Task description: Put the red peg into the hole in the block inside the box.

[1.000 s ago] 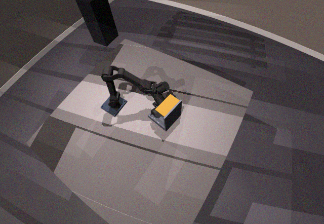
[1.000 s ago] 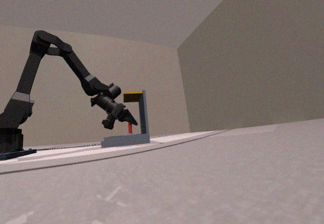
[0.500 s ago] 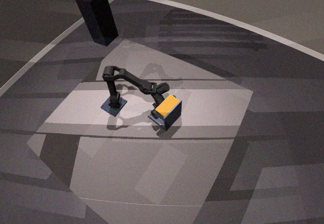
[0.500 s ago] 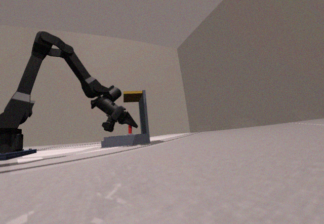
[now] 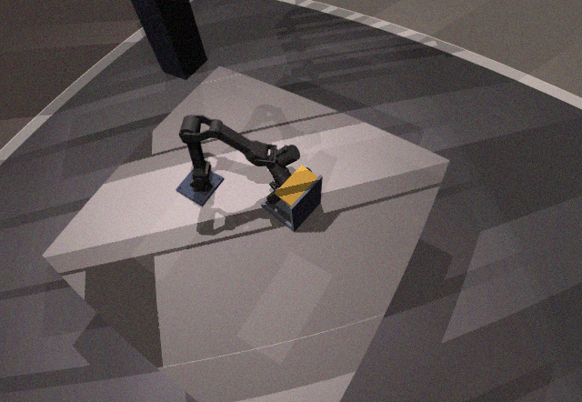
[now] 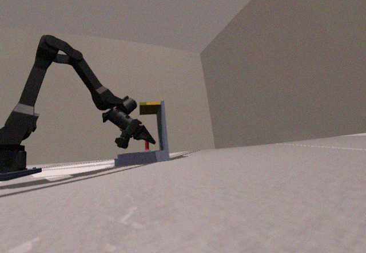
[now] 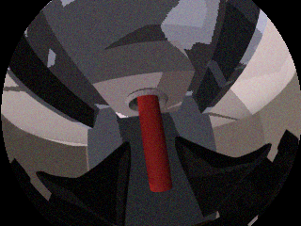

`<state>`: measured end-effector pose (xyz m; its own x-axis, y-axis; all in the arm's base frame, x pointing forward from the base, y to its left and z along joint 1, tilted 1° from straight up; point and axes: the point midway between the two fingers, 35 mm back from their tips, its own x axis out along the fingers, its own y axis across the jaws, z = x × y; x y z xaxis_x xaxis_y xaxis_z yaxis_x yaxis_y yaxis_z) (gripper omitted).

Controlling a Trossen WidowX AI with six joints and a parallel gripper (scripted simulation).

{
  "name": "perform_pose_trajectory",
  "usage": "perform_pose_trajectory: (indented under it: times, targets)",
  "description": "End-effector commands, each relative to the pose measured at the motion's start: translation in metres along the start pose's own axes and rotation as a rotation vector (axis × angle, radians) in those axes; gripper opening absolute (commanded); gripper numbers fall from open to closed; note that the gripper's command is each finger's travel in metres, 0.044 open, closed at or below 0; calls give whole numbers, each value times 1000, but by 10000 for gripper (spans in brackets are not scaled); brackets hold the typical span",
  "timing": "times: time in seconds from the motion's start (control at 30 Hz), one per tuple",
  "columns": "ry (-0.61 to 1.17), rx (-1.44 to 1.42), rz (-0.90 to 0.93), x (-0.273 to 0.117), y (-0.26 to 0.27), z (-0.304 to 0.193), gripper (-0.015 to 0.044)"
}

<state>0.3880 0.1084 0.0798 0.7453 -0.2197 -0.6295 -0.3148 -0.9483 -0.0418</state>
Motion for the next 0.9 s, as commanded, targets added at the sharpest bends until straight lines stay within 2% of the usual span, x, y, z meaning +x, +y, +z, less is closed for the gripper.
perform_pose_trajectory:
  times: [0.0,0.63,0.87]
  targets:
    - [-5,-2,3,-6,1,5,220]
    - [-21,-11,4,-55,9,42,220]
    - [-30,-8,5,-82,6,39,404]
